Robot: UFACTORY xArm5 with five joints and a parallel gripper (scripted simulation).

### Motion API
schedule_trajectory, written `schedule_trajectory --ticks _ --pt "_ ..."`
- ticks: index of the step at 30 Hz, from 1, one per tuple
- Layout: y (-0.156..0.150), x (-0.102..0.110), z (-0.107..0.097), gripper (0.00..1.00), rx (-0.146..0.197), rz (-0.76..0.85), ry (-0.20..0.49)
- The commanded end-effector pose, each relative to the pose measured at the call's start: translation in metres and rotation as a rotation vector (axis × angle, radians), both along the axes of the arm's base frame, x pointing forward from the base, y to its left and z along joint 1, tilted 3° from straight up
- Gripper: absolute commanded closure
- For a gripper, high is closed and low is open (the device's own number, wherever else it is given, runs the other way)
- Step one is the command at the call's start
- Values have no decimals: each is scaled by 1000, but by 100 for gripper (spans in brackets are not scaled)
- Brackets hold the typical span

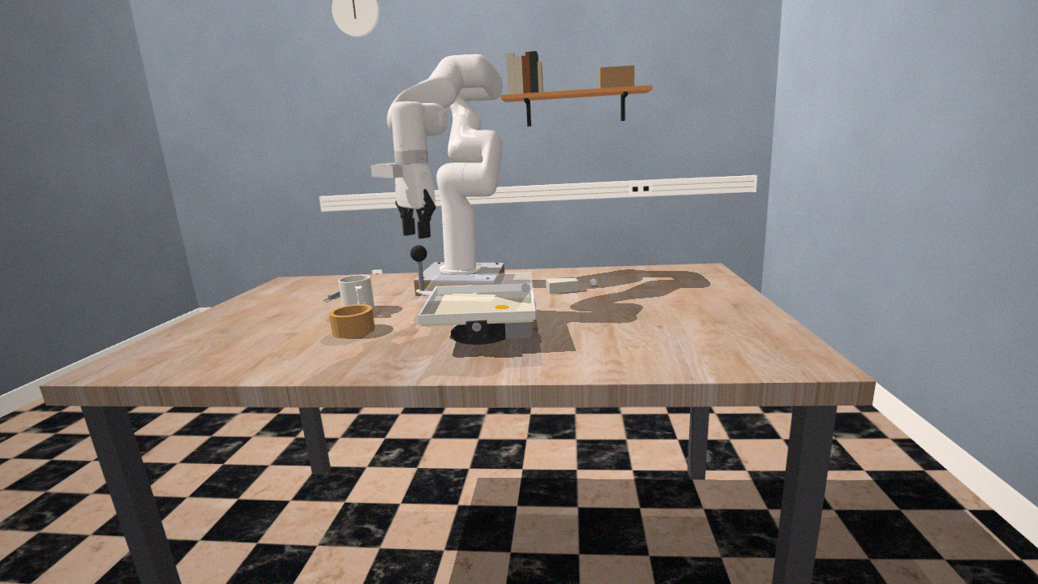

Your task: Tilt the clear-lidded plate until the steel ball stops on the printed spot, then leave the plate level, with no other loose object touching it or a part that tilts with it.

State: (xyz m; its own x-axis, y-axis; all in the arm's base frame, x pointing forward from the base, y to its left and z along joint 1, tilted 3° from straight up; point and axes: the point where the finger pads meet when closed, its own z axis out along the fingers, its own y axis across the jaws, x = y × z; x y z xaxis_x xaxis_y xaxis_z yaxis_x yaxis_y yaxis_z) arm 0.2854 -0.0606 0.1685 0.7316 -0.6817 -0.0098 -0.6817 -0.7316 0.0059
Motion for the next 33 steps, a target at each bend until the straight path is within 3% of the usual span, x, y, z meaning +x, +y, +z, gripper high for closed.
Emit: schedule_trajectory --ticks 1,33 --pt "0 1 1 38 -1 0 -3" --pt "0 1 -3 38 -1 0 -3"
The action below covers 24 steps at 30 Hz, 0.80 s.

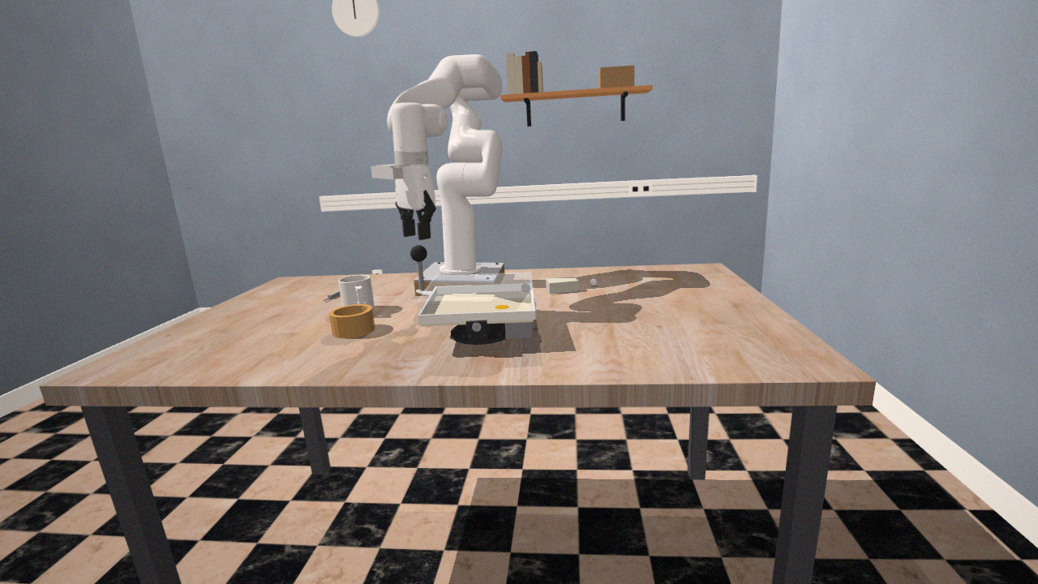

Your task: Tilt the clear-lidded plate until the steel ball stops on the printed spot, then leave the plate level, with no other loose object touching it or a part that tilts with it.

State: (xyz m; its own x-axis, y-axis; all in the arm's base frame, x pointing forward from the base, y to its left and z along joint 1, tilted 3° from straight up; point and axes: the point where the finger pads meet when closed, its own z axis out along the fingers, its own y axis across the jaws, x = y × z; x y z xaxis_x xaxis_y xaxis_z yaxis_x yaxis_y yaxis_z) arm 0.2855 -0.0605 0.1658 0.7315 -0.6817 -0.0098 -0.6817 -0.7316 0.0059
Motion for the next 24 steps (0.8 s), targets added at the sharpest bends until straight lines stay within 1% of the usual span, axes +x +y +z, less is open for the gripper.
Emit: schedule_trajectory --ticks 1,24 --pt "0 1 -1 38 -1 0 -3" --pt "1 2 -17 38 -1 0 -3"
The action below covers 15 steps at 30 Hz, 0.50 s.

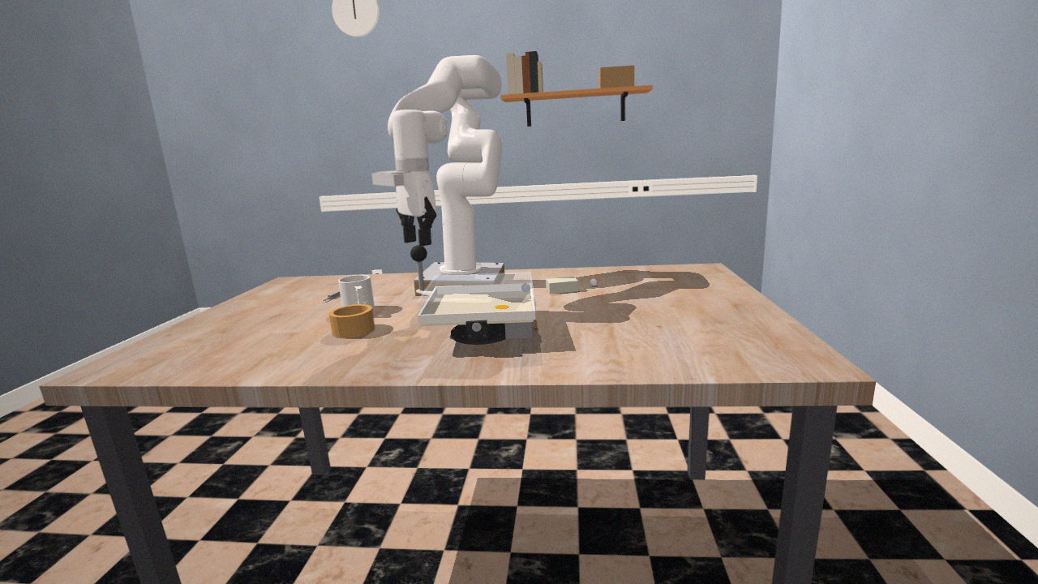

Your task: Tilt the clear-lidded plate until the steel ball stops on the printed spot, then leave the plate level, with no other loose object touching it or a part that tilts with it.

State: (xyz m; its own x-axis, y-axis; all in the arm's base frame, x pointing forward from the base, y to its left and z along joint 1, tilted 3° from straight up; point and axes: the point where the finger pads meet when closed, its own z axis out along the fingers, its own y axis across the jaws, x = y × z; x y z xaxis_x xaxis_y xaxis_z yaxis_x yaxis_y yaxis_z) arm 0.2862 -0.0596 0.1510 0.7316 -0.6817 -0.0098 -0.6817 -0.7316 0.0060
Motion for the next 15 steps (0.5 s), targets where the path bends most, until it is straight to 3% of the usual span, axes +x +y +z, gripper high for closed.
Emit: schedule_trajectory --ticks 1,15 --pt "0 1 -2 38 -1 0 -4" --pt "0 2 -7 38 -1 0 -4"
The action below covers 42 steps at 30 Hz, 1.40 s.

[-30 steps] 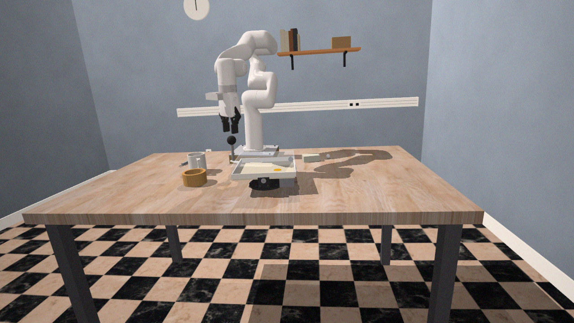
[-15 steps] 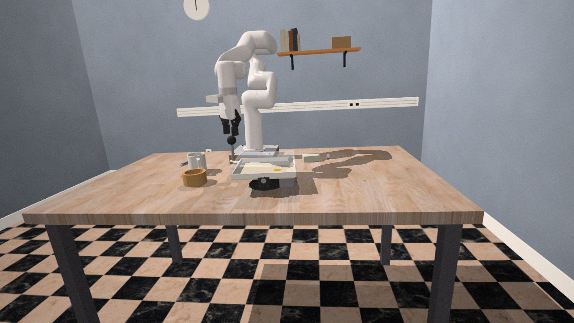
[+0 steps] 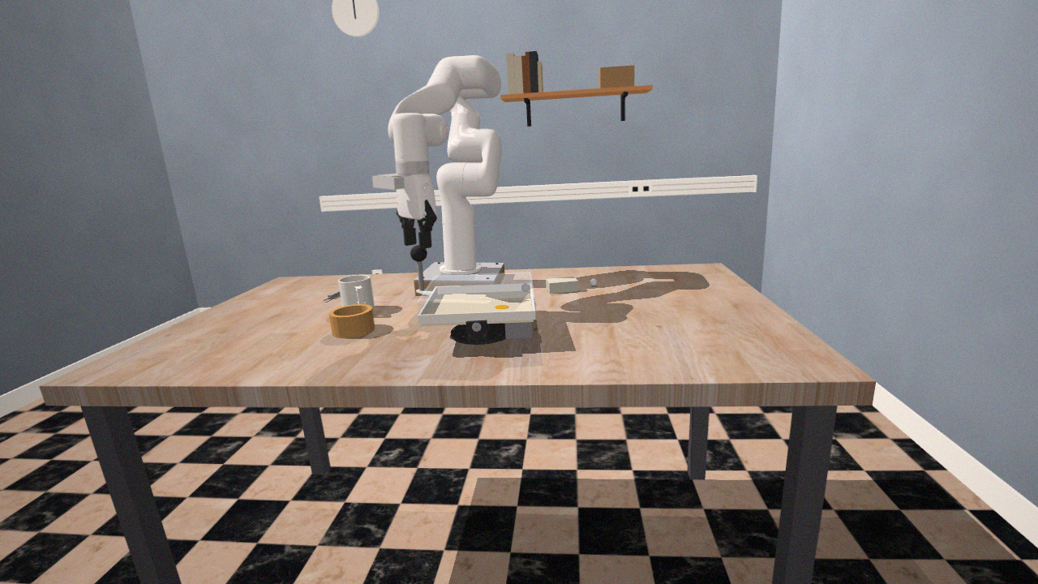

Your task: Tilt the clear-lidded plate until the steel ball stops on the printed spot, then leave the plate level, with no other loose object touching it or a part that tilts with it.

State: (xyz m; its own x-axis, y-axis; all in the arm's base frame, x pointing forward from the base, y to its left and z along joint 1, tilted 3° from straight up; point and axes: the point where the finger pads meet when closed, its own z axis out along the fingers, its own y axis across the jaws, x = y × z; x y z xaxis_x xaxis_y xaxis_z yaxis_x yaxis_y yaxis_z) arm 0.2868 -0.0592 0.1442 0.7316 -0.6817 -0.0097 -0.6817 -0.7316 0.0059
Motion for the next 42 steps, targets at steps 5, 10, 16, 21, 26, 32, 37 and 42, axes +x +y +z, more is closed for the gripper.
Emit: schedule_trajectory --ticks 5,10,16,21,26,32,37,42 --pt "0 1 0 38 -1 0 -3" --pt "0 1 0 38 -1 0 -3" --pt "0 1 0 38 -1 0 -3" --pt "0 1 0 38 -1 0 -3" --pt "0 1 0 38 -1 0 -3" --pt "0 1 0 38 -1 0 -3" --pt "0 1 -2 38 -1 0 -3" --pt "0 1 -4 38 -1 0 -3"
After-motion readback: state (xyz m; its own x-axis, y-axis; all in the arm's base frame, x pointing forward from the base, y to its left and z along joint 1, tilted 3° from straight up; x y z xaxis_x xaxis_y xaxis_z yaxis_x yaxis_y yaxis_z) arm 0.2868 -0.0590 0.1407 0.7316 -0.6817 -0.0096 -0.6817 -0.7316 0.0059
